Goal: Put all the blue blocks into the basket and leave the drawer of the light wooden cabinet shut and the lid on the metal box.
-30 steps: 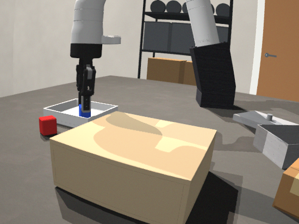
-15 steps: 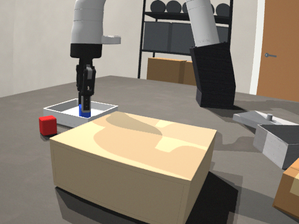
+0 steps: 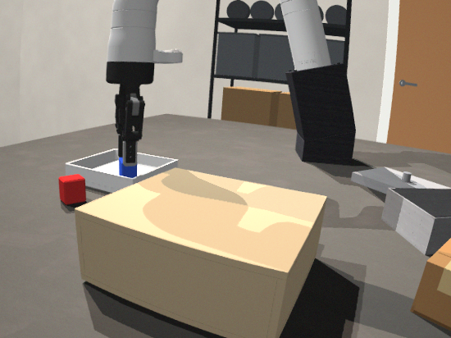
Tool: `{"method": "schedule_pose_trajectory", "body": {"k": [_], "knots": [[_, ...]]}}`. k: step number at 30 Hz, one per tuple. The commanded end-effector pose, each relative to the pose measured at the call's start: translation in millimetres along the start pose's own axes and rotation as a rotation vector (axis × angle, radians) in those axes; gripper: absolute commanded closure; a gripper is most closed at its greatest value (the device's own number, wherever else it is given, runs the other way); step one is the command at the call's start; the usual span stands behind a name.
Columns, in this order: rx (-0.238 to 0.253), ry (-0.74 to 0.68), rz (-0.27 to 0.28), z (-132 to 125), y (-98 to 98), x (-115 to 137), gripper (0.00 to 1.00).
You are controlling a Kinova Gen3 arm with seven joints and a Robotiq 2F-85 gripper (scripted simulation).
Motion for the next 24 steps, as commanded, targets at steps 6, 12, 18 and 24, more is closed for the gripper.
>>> {"method": "schedule_pose_trajectory", "body": {"k": [6,12,18,24], "knots": [[-0.001,0.000,-0.001,0.3,11.8,-0.4,0.44],[-0.001,0.000,-0.001,0.3,31.0,-0.4,0.44],[-0.001,0.000,-0.001,0.3,55.4,-0.4,0.44],[-0.001,0.000,-0.001,0.3,72.8,-0.4,0.44]]}}
Point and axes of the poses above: the point where the finger pads meet when closed, its own y axis back along the fingers, its own z axis across the jaws, x = y × z, the point moved 8 cm from there along y, back along the fingers, and after that the axes turned 4 degrees about -y, right-handed, at the moved point
